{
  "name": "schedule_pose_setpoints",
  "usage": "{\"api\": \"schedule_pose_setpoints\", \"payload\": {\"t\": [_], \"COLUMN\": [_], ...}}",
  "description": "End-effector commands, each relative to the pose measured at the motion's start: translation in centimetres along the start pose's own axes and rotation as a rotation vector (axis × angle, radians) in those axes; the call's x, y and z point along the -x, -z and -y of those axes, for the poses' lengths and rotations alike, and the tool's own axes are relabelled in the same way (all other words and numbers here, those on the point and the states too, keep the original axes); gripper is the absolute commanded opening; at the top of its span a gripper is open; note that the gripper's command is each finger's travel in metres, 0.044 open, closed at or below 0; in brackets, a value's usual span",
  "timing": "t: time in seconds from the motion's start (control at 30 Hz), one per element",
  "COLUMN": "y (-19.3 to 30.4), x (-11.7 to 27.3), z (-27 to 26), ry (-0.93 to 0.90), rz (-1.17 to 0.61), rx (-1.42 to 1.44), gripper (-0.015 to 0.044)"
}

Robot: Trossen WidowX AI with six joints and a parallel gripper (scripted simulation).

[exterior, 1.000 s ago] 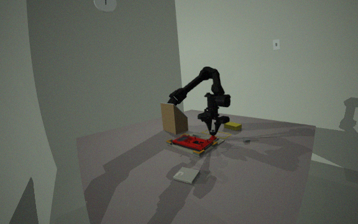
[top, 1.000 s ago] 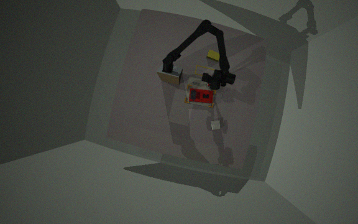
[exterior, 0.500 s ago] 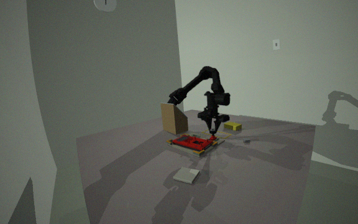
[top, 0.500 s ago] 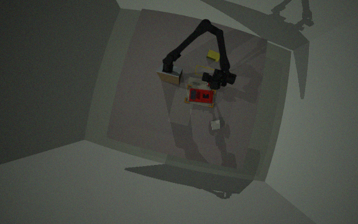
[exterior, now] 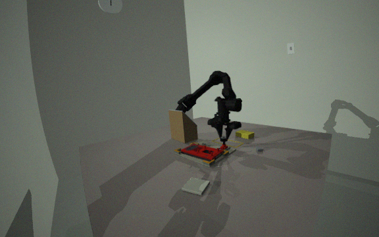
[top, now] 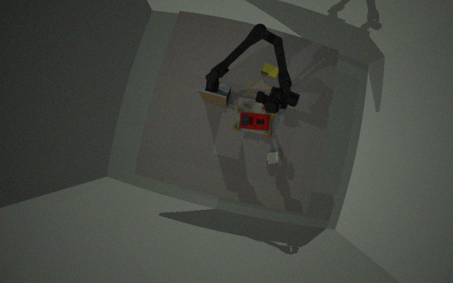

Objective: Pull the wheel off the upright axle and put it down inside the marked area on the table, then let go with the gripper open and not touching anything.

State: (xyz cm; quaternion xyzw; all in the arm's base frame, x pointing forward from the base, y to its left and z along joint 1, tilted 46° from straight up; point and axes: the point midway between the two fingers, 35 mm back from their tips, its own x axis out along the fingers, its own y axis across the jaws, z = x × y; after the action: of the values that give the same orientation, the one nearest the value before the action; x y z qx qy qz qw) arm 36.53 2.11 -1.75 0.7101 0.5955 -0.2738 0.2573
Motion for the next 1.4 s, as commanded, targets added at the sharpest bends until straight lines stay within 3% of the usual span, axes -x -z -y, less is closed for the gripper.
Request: {"api": "schedule_pose_setpoints", "payload": {"t": [0.0,1.0,1.37], "y": [0.0,0.0,-0.1], "x": [0.4,1.4,4.8], "z": [-0.1,-0.1,0.3], "ry": [-0.005,-0.006,-0.006], "rz": [-0.002,-0.003,-0.001], "rx": [0.003,0.001,0.000], "gripper": [0.0000,0.0000,0.0000]}}
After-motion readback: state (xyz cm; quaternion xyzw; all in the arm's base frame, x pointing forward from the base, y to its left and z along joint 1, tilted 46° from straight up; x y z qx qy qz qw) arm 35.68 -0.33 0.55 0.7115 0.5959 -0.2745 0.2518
